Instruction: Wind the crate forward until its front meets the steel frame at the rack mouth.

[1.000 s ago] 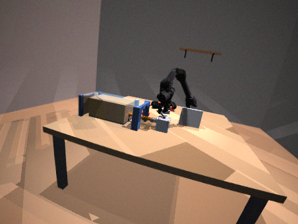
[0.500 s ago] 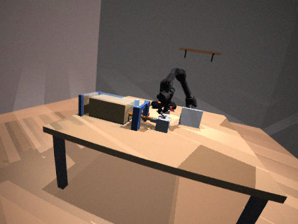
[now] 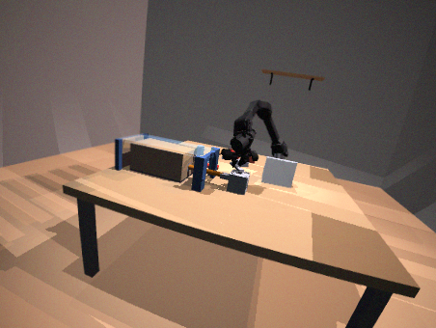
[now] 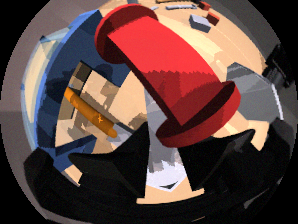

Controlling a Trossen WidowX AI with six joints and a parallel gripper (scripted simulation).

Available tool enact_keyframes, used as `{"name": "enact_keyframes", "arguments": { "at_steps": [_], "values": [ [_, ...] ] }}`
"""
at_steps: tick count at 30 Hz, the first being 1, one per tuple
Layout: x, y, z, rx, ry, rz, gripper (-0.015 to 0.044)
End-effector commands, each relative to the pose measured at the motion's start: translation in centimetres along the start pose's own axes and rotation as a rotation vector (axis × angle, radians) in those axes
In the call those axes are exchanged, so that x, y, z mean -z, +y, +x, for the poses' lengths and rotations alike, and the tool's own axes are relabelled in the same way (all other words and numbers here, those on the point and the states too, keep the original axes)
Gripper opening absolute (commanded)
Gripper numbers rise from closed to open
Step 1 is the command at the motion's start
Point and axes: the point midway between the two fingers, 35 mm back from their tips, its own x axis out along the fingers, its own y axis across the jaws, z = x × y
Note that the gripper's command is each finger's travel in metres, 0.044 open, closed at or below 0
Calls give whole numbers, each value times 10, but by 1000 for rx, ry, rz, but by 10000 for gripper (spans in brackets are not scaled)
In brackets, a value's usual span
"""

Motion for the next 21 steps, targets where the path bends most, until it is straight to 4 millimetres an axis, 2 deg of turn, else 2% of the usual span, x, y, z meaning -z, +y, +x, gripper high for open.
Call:
{"name": "enact_keyframes", "arguments": {
  "at_steps": [1,21],
  "values": [
    [0,-1,0,10,4,16,0],
    [5,1,10,-6,-1,-14,0]
  ]
}}
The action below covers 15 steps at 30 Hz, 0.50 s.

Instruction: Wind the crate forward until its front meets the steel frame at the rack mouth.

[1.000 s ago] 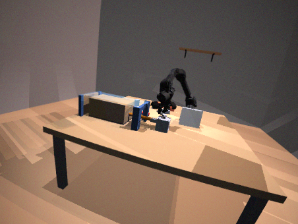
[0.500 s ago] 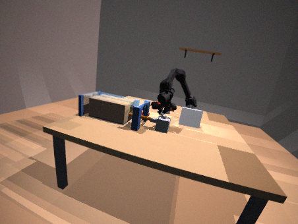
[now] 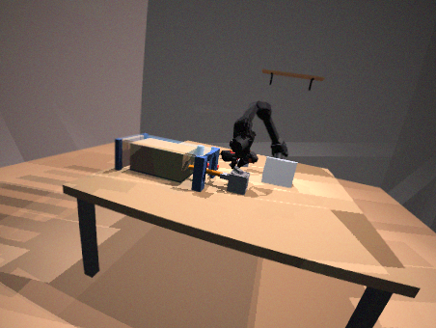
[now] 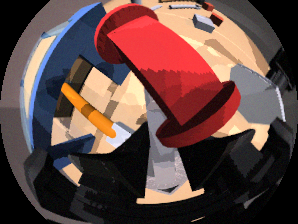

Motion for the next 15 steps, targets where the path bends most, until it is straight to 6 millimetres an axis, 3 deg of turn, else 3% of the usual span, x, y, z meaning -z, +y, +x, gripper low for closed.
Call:
{"name": "enact_keyframes", "arguments": {
  "at_steps": [1,15],
  "values": [
    [1,-2,3,12,2,26,0],
    [3,-6,5,43,2,98,0]
  ]
}}
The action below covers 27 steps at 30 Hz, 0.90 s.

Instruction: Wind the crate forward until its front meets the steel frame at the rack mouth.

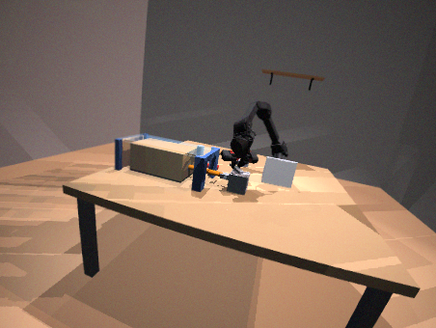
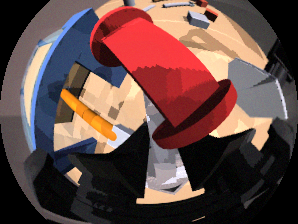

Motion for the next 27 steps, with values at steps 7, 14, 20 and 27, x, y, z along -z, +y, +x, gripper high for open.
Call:
{"name": "enact_keyframes", "arguments": {
  "at_steps": [7,14,20,27],
  "values": [
    [2,-4,4,40,4,60,0],
    [0,0,0,12,-1,33,26],
    [0,0,0,12,-1,33,184],
    [0,0,0,12,-1,33,368]
  ]
}}
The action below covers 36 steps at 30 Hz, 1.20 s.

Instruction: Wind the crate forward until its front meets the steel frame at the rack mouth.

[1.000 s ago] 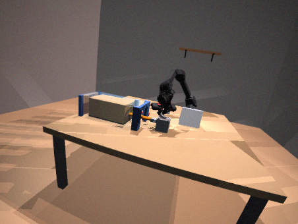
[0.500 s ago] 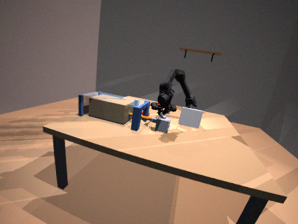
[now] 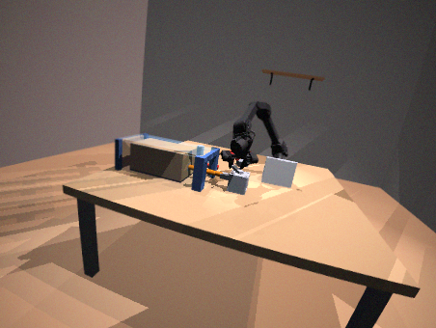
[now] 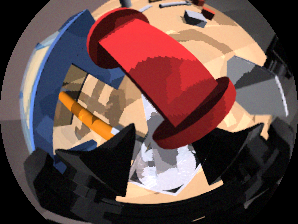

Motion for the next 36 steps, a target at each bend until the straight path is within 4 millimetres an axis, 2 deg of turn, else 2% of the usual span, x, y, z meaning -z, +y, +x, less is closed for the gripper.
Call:
{"name": "enact_keyframes", "arguments": {
  "at_steps": [1,3,6,8,11,15,17,19,25,29,36],
  "values": [
    [0,0,0,2,0,3,394],
    [0,0,0,2,0,3,440],
    [0,0,0,2,0,3,440],
    [-2,1,-8,6,27,6,440],
    [-13,5,-36,17,126,12,440],
    [-39,5,-93,21,328,9,440],
    [-49,3,-112,17,396,3,440],
    [-52,2,-119,15,418,1,440],
    [-55,5,-118,-2,406,22,440],
    [-55,5,-114,-31,406,-127,335],
    [-55,5,-101,-152,392,-740,151]
  ]
}}
